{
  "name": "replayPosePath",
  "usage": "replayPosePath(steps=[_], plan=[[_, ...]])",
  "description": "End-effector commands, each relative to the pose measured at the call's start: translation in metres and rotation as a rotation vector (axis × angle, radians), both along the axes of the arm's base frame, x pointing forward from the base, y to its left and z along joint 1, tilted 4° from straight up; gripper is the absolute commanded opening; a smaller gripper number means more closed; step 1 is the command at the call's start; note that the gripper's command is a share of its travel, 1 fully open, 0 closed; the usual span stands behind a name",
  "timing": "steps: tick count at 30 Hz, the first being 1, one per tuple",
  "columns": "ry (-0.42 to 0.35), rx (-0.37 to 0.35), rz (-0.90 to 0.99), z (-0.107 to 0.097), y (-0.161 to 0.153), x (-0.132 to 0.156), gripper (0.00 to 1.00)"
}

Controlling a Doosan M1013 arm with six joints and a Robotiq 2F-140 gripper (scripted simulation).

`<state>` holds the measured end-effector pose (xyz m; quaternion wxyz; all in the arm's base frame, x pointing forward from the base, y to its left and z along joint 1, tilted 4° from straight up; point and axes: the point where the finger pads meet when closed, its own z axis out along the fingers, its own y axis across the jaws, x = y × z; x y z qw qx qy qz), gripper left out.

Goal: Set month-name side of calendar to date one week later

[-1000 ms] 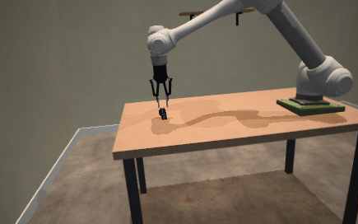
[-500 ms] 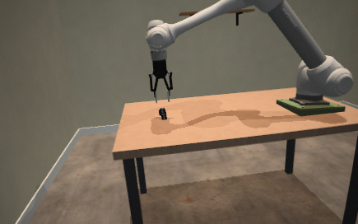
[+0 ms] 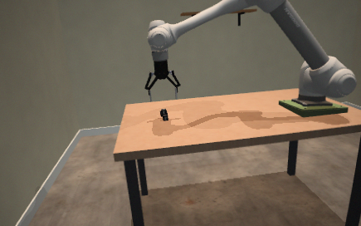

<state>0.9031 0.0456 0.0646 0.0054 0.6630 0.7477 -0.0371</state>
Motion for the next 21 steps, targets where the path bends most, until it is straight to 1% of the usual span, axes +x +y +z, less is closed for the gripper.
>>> replayPosePath(steps=[1,4,11,12,21], plan=[[0.000,0.000,0.000,0.000,0.000,0.000,1.00],[0.000,0.000,0.001,-0.001,0.000,0.000,1.00],[0.000,0.000,0.006,-0.010,-0.001,0.000,1.00],[0.000,0.000,0.006,-0.010,-0.001,0.000,0.35],[0.000,0.000,0.006,-0.010,-0.001,0.000,0.35]])
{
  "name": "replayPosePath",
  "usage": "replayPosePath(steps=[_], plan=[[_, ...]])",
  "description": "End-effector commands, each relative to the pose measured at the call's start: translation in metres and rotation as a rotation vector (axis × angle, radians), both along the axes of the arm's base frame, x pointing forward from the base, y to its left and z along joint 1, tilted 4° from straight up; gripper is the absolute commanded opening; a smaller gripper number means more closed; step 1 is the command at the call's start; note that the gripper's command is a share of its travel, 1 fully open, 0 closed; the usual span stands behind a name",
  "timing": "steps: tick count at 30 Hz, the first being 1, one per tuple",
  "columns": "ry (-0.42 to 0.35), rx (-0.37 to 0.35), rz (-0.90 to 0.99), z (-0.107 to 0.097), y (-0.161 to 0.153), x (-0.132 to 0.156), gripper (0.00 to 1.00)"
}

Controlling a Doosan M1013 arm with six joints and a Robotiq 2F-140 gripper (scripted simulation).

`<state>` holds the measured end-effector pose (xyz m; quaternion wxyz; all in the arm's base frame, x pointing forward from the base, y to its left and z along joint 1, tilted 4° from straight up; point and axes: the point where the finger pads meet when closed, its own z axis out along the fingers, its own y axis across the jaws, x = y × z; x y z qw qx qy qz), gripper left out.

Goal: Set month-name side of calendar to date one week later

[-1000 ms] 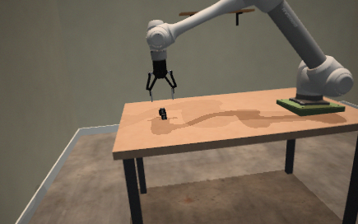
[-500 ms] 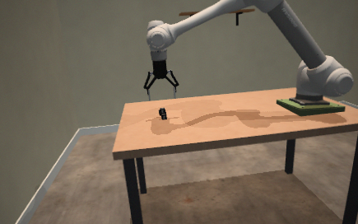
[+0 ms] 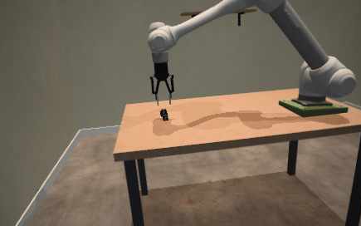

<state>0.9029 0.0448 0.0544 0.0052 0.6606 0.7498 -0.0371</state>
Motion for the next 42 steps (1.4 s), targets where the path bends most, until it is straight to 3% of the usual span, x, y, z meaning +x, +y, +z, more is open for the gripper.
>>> replayPosePath(steps=[1,42], plan=[[0.000,0.000,0.000,0.0002,0.0000,0.0000,0.35],[0.000,0.000,0.000,-0.0059,-0.0003,-0.0003,0.35]])
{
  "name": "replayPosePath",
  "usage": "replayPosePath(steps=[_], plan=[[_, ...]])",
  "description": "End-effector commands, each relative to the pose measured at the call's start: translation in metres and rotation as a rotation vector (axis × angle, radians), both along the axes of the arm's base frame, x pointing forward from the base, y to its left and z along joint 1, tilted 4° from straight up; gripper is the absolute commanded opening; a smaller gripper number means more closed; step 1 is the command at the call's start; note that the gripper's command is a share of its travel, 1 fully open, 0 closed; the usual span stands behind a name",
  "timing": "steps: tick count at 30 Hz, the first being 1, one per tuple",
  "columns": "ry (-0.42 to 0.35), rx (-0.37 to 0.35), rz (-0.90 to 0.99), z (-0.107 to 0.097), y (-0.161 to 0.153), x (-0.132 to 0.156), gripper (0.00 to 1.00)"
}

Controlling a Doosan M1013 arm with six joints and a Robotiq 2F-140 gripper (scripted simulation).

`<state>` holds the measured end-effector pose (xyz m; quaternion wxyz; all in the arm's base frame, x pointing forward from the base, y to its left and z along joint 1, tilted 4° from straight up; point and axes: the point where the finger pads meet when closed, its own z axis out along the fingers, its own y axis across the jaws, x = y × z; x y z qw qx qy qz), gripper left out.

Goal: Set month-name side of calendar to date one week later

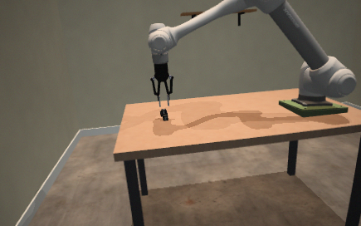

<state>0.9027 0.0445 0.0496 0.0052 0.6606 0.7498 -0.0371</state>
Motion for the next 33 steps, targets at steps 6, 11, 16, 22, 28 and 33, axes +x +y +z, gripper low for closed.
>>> replayPosePath(steps=[6,11,16,22,28,33], plan=[[0.000,0.000,0.000,-0.006,0.000,0.000,0.35],[0.000,0.000,0.000,-0.013,-0.001,-0.001,0.35],[0.000,0.000,0.000,-0.021,-0.001,-0.001,0.35],[0.000,0.000,0.000,-0.027,-0.002,-0.001,0.35],[0.000,0.000,0.000,-0.036,-0.002,-0.001,0.35],[0.000,0.000,0.000,-0.041,-0.003,-0.002,0.35]])
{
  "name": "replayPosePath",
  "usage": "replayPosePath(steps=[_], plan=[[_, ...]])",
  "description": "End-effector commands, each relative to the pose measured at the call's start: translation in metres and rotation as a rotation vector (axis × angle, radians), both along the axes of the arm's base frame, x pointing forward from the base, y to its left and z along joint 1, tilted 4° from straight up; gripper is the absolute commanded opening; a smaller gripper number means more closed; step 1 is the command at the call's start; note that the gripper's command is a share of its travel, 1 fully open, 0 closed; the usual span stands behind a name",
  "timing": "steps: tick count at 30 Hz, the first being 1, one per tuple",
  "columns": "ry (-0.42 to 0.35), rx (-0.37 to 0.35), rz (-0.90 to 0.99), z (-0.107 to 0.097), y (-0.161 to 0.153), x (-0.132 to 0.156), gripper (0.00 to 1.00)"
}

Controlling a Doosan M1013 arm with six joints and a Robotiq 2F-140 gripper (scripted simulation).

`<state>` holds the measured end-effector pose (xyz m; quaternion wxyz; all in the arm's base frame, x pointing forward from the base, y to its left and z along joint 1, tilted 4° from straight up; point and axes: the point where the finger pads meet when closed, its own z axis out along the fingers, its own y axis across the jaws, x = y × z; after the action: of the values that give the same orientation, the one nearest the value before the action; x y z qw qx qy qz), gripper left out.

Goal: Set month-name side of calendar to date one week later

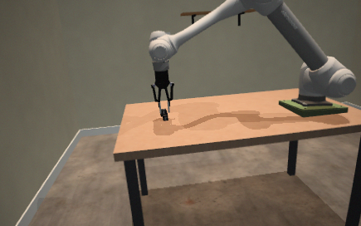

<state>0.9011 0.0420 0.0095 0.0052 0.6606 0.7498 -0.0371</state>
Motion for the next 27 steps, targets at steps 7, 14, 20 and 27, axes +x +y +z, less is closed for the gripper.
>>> replayPosePath(steps=[7,14,20,27], plan=[[0.000,0.000,0.000,-0.0050,-0.0003,-0.0002,0.35],[0.000,0.000,0.000,-0.0068,-0.0004,-0.0003,0.35],[0.000,0.000,0.000,-0.0068,-0.0004,-0.0003,0.35],[0.000,0.000,0.000,-0.0068,-0.0004,-0.0003,0.35]])
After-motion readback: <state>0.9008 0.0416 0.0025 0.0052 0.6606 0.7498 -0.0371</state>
